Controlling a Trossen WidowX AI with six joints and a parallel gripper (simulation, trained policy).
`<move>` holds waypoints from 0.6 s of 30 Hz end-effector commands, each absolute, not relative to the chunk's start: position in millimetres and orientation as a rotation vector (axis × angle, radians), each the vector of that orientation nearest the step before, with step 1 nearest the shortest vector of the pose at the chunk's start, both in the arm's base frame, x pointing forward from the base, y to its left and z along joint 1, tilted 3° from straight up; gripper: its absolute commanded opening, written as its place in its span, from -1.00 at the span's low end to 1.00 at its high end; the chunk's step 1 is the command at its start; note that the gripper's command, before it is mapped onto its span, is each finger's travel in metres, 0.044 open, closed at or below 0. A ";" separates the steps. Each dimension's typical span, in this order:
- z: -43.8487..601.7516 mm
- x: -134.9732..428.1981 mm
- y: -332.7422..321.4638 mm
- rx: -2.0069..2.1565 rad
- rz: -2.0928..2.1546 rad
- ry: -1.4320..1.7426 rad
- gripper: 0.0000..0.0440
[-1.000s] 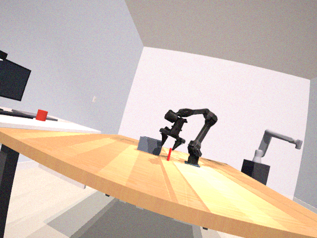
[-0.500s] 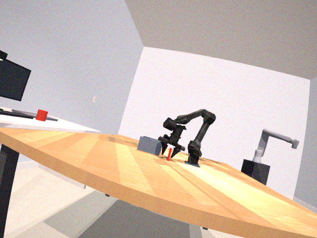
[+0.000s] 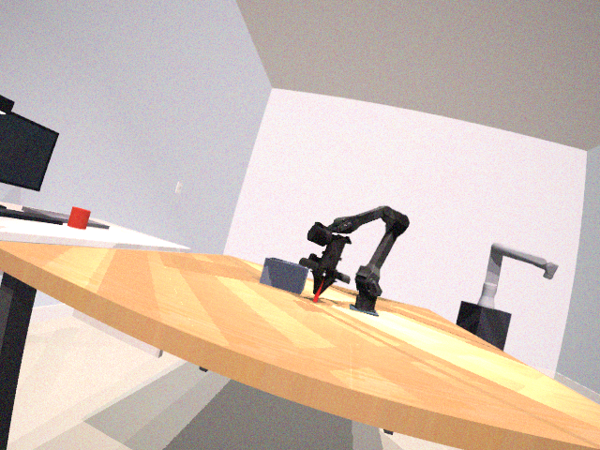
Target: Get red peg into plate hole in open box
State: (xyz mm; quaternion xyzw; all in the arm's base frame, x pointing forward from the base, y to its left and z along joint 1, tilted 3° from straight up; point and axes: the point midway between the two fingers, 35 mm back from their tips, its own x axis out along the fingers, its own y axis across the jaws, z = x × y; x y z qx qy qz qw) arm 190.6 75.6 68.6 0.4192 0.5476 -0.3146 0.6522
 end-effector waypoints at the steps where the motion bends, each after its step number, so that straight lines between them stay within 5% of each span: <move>1: 79.3 195.8 69.8 0.924 -0.691 1.204 -1.00; 18: 139.0 223.2 30.7 0.801 -0.657 1.040 -1.00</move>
